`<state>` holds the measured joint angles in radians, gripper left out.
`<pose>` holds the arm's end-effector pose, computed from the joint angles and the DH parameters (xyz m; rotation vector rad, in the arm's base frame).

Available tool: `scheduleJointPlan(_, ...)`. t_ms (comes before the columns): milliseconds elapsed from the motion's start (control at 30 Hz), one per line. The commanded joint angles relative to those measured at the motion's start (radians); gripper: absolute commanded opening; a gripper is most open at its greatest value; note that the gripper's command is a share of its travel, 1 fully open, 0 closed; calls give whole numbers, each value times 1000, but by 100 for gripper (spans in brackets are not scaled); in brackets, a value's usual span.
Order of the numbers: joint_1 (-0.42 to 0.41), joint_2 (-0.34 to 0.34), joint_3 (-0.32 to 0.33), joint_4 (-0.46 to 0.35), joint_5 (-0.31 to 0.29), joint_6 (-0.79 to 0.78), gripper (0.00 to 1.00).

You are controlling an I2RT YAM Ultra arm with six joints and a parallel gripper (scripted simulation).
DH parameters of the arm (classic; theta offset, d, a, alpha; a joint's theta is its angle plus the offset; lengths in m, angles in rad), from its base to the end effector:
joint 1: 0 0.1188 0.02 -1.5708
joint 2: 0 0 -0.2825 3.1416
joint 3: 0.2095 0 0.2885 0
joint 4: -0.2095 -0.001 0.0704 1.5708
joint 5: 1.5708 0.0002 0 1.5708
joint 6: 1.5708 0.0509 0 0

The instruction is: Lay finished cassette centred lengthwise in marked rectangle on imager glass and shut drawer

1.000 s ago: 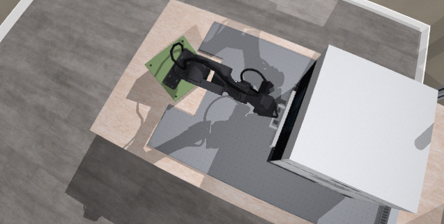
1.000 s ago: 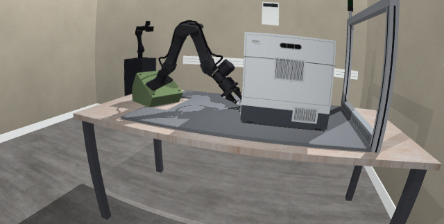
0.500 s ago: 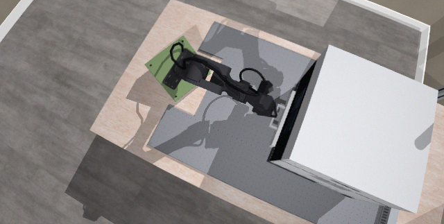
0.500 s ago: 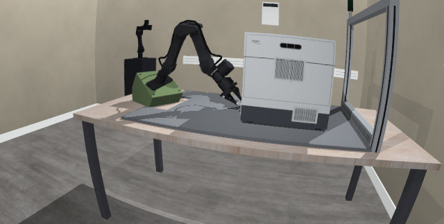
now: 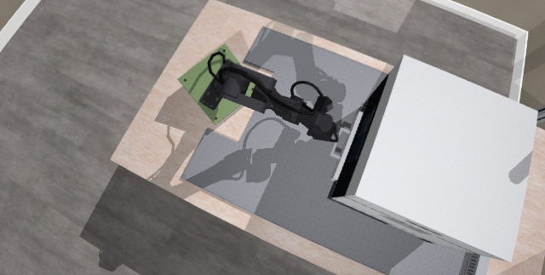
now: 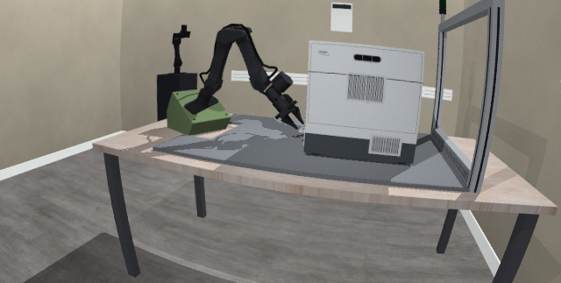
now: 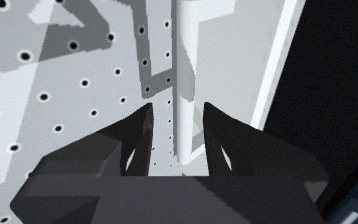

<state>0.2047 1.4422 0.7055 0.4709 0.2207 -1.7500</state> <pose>0.3437 0.0610 0.2221 -1.5830 1.2747 -1.2409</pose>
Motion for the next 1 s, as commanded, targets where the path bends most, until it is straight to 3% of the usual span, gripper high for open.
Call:
scheduleJointPlan(0, 17, -45, -22, -24, 8, 12, 35)
scheduleJointPlan(967, 47, -198, -98, -103, 38, 20, 35)
